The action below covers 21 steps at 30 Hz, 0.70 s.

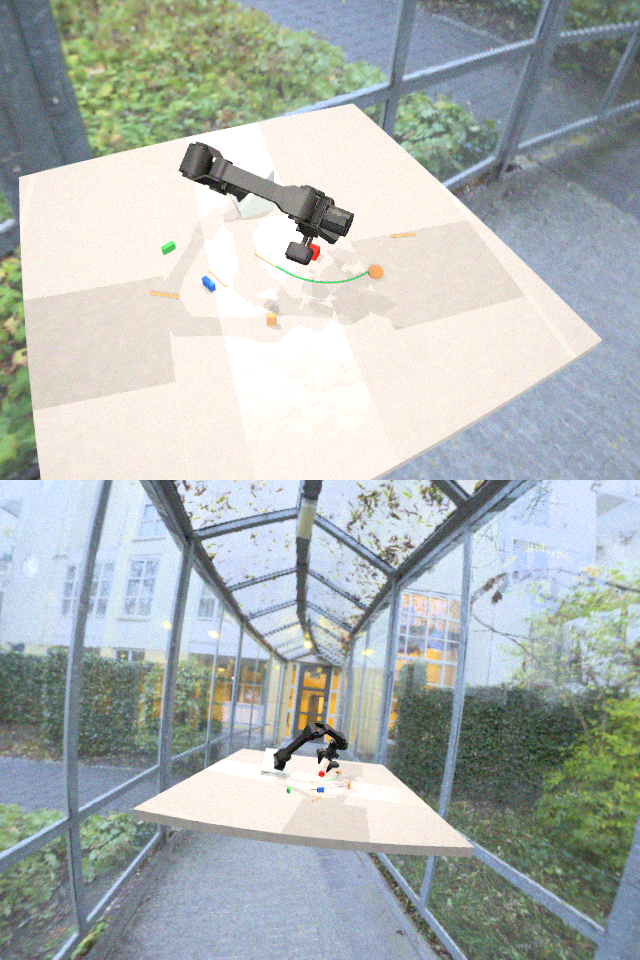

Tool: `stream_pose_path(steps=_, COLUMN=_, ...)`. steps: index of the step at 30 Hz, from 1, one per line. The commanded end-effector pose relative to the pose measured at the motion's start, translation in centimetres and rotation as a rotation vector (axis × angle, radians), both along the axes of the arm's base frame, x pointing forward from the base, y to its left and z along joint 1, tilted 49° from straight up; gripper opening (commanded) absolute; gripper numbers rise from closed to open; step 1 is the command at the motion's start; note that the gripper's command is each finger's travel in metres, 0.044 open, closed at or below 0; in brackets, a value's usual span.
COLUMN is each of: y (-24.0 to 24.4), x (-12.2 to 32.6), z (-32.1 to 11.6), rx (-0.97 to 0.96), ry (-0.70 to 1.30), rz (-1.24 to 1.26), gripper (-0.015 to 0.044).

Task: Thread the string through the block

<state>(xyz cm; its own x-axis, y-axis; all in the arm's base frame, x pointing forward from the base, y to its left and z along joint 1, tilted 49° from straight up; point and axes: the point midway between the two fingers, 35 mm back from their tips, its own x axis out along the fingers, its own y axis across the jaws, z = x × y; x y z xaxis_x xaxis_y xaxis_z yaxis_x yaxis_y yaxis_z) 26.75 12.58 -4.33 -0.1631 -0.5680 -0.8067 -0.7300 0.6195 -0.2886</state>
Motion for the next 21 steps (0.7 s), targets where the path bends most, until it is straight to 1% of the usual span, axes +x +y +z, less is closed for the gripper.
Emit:
stream_pose_path(steps=1, y=0.95, x=-1.23, z=-0.75, rx=-0.146, ry=0.465, rz=0.921, gripper=0.0440)
stream_pose_path(steps=5, y=1.16, x=-1.36, z=-0.77, rx=-0.180, ry=0.583, rz=1.084, gripper=0.0440)
stream_pose_path(steps=21, y=1.16, x=-1.36, z=-0.77, rx=-0.180, ry=0.585, rz=1.086, gripper=0.0440)
